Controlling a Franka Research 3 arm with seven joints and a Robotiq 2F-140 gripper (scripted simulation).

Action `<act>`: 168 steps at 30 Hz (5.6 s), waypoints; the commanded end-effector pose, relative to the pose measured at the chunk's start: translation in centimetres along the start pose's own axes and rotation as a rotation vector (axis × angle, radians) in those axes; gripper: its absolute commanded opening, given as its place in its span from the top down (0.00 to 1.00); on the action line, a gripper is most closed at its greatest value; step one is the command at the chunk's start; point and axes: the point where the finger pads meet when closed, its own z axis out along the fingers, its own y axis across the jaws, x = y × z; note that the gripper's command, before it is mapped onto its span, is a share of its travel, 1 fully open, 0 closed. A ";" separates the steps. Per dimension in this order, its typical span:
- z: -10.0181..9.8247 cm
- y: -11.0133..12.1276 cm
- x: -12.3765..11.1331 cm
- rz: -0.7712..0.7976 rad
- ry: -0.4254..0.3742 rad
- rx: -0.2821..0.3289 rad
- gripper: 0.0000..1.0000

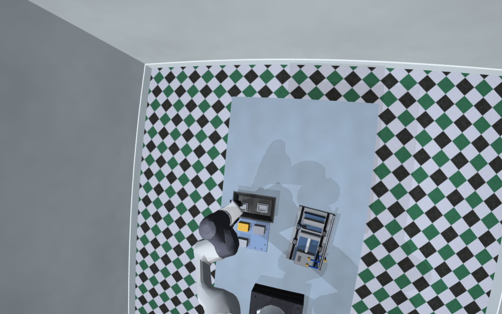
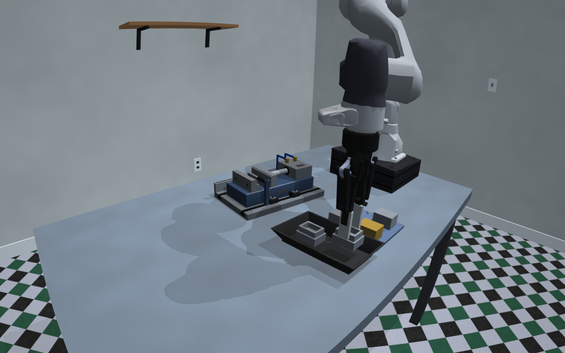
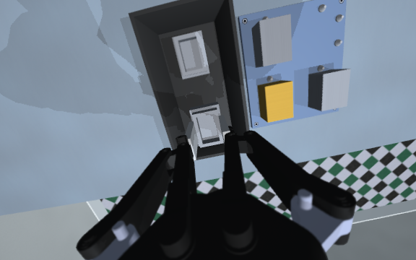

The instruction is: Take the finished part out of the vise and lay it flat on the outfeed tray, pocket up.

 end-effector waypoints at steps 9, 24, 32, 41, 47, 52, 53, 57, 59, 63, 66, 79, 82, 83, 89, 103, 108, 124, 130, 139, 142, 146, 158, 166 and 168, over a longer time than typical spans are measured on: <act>1.2 -0.3 -0.2 0.007 -0.002 0.010 1.00; 1.8 -0.3 -0.2 0.007 -0.002 0.010 1.00; 1.9 -0.3 -0.2 0.007 -0.002 0.010 1.00; 1.9 -0.3 -0.2 0.007 -0.002 0.010 1.00; 1.9 -0.3 -0.2 0.007 -0.002 0.010 1.00; 1.9 -0.3 -0.2 0.007 -0.002 0.010 1.00; 1.9 -0.3 -0.2 0.007 -0.002 0.010 1.00; 1.9 -0.3 -0.2 0.007 -0.002 0.010 1.00; 1.9 -0.3 -0.2 0.007 -0.002 0.010 1.00; 1.9 -0.3 -0.2 0.007 -0.002 0.010 1.00; 1.9 -0.3 -0.2 0.007 -0.002 0.010 1.00; 1.9 -0.3 -0.2 0.007 -0.002 0.010 1.00; 1.9 -0.3 -0.2 0.007 -0.002 0.010 1.00; 1.9 -0.3 -0.2 0.007 -0.002 0.010 1.00; 1.9 -0.3 -0.2 0.007 -0.002 0.010 1.00; 1.9 -0.4 -0.2 0.007 -0.002 0.010 1.00; 1.9 -0.4 -0.1 0.007 -0.002 0.010 1.00; 1.9 -0.4 -0.1 0.007 -0.002 0.010 1.00; 1.8 -0.5 -0.1 0.007 -0.002 0.010 1.00; 1.8 -0.5 -0.1 0.007 -0.002 0.010 1.00; 1.8 -0.5 -0.1 0.007 -0.002 0.010 1.00; 1.8 -0.5 -0.1 0.007 -0.002 0.010 1.00; 1.8 -0.5 -0.1 0.007 -0.002 0.010 1.00; 1.8 -0.5 -0.1 0.007 -0.002 0.010 1.00; 1.8 -0.5 -0.1 0.007 -0.002 0.010 1.00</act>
